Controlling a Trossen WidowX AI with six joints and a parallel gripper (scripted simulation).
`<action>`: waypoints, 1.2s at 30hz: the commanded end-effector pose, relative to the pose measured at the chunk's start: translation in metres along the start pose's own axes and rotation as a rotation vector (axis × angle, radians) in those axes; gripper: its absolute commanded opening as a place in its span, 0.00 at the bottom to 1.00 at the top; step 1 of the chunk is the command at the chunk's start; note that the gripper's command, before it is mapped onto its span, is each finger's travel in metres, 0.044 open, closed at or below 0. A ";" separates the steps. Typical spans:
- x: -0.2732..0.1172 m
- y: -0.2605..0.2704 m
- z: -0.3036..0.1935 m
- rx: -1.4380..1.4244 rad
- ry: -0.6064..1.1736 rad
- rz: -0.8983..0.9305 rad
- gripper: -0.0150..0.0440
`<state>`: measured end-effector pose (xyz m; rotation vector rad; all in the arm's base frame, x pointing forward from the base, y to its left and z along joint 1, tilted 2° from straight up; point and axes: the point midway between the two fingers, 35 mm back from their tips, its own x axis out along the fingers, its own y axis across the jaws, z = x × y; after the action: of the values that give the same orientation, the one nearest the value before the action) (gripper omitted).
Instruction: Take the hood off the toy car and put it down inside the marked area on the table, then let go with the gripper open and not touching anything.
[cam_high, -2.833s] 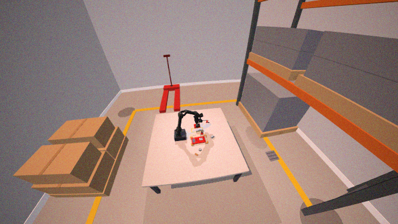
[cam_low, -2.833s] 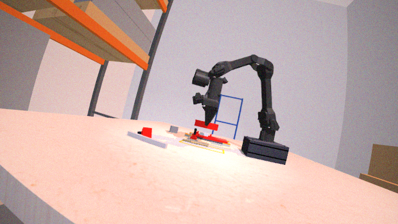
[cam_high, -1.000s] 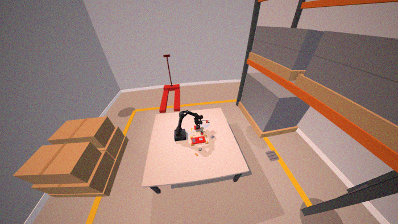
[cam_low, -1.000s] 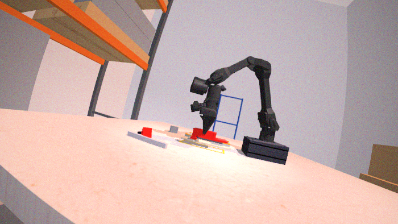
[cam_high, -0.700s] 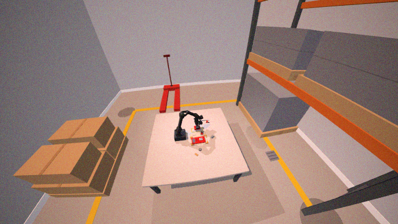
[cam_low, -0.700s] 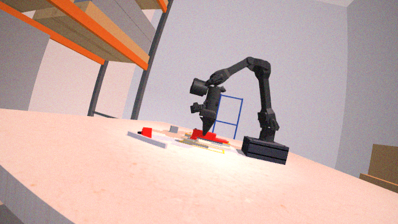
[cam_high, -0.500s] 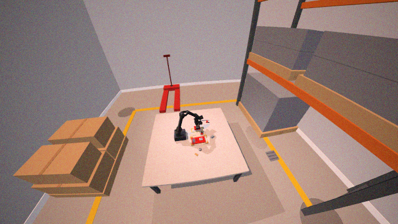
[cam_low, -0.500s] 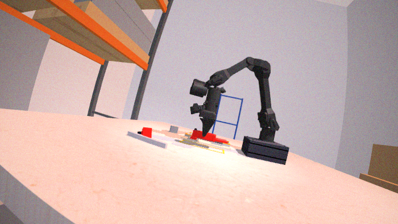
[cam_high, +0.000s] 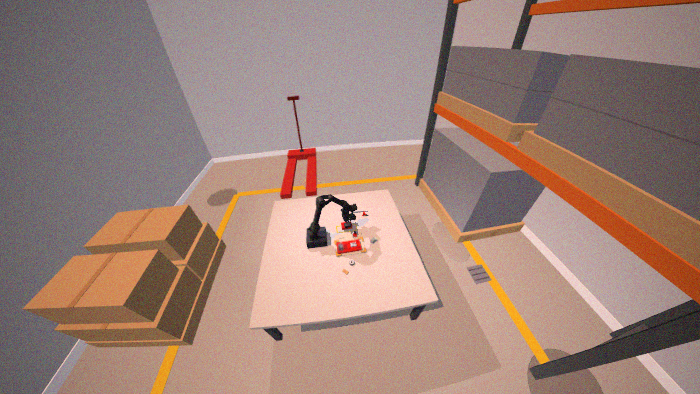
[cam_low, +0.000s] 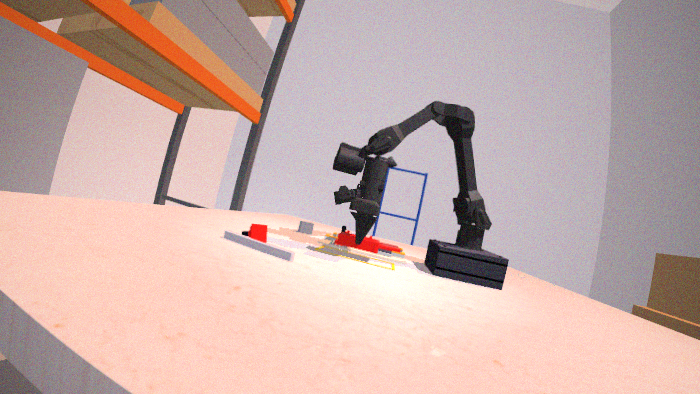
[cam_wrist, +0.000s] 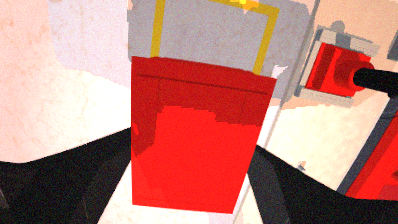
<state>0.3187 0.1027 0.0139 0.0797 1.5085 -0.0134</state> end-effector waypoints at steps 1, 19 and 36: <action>0.004 -0.001 -0.001 0.003 0.001 -0.006 0.25; 0.011 -0.001 -0.001 0.003 0.001 -0.006 0.25; 0.019 -0.001 -0.001 0.003 0.001 -0.006 0.25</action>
<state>0.3187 0.1031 -0.0026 0.0793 1.5103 -0.0139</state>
